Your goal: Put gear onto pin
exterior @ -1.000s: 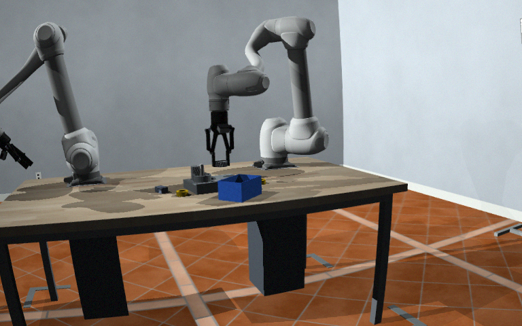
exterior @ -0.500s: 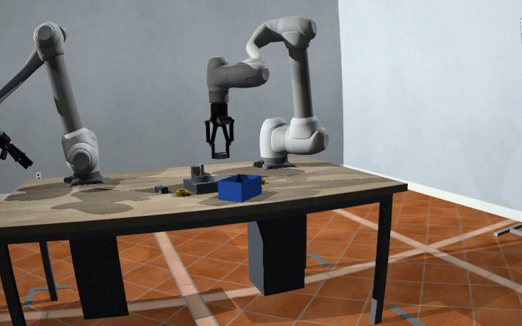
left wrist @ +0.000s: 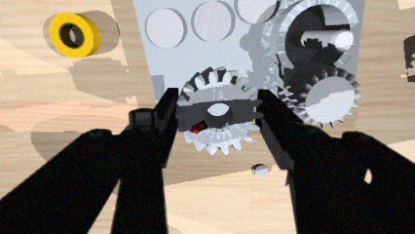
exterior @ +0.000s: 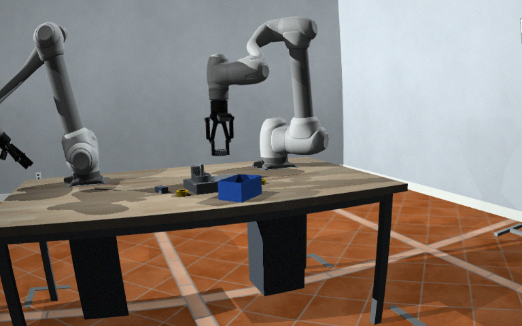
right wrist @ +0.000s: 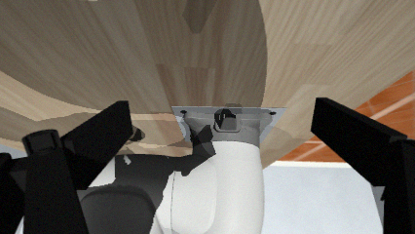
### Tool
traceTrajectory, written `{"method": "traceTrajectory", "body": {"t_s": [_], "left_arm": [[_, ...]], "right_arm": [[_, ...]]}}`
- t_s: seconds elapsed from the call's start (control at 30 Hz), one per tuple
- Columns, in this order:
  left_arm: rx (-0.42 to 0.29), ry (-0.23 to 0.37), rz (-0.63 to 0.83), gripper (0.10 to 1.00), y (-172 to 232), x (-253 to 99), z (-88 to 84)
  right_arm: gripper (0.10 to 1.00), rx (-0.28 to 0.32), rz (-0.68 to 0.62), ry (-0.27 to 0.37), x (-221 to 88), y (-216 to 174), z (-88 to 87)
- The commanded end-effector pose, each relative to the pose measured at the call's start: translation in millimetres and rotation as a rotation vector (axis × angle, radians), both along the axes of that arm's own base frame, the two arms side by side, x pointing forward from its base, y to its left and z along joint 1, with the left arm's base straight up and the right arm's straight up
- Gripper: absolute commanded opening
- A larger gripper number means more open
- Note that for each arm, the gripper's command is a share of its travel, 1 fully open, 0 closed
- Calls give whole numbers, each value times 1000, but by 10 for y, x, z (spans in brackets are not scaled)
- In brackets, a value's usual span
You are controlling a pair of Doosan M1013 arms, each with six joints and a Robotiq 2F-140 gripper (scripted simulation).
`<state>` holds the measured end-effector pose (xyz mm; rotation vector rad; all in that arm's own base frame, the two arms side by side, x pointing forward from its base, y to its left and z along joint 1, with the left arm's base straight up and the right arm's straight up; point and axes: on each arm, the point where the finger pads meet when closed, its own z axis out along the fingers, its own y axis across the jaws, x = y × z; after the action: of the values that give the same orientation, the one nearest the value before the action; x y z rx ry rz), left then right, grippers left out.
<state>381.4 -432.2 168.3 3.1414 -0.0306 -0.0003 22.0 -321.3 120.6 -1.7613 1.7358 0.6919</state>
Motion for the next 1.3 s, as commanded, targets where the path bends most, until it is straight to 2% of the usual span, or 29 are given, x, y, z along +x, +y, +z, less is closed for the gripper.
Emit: {"method": "traceTrajectory", "body": {"t_s": [0.0, 1.17, 1.27], "left_arm": [[-1, -1, 0, 99, -3, 3, 9], [-1, -1, 0, 99, -3, 3, 10], [-1, -1, 0, 99, -214, 106, 22]], "right_arm": [[1000, -1, 0, 0, 1, -4, 4], [1000, -1, 0, 0, 1, -4, 4], [1000, -1, 0, 0, 1, -4, 4]]}}
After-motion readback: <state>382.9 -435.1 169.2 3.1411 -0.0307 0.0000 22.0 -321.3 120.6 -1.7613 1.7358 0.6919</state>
